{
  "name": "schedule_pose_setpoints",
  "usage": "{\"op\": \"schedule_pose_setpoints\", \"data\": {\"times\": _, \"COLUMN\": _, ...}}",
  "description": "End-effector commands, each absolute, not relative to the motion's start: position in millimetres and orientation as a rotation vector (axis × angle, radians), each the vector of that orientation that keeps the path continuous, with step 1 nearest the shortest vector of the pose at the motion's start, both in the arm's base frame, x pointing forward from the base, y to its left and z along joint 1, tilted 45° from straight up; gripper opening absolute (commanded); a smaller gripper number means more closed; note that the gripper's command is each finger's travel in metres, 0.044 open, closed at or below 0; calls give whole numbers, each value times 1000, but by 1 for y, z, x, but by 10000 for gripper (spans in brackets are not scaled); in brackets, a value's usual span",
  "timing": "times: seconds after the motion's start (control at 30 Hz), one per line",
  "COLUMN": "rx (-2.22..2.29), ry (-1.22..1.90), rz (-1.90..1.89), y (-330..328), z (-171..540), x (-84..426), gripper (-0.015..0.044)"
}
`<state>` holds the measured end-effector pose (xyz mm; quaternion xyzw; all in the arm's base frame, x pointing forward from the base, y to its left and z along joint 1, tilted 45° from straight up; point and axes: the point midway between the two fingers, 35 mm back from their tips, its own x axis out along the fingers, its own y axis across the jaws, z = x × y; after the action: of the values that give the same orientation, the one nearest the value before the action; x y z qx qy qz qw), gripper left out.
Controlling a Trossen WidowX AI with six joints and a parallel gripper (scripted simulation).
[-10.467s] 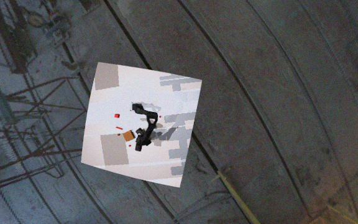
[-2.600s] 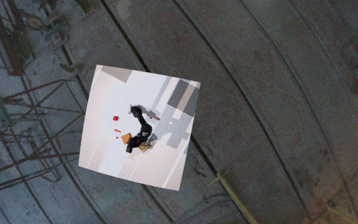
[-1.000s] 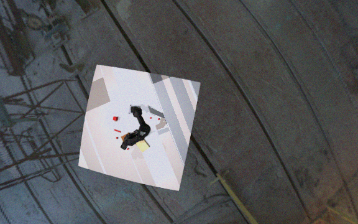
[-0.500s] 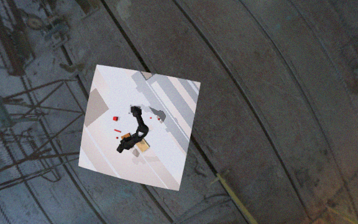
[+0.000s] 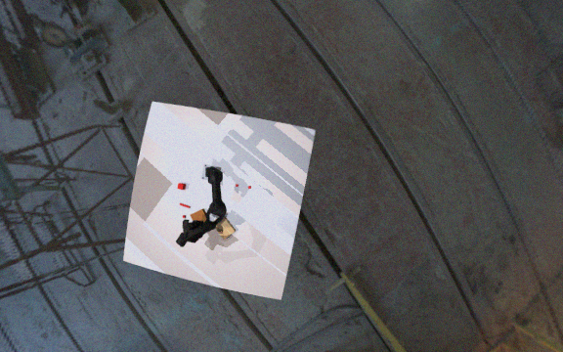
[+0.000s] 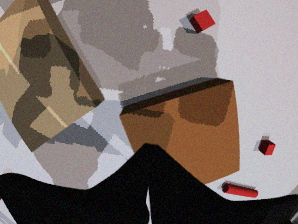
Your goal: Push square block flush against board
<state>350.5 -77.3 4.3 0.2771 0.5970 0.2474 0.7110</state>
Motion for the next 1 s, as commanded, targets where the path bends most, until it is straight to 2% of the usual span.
{"op": "schedule_pose_setpoints", "data": {"times": 0.0, "rx": 724, "ry": 1376, "rz": 461, "y": -86, "z": -3, "x": 359, "gripper": 0}}
{"op": "schedule_pose_setpoints", "data": {"times": 0.97, "rx": 1473, "ry": 1571, "rz": -235, "y": -146, "z": -60, "x": 407, "gripper": 0}}
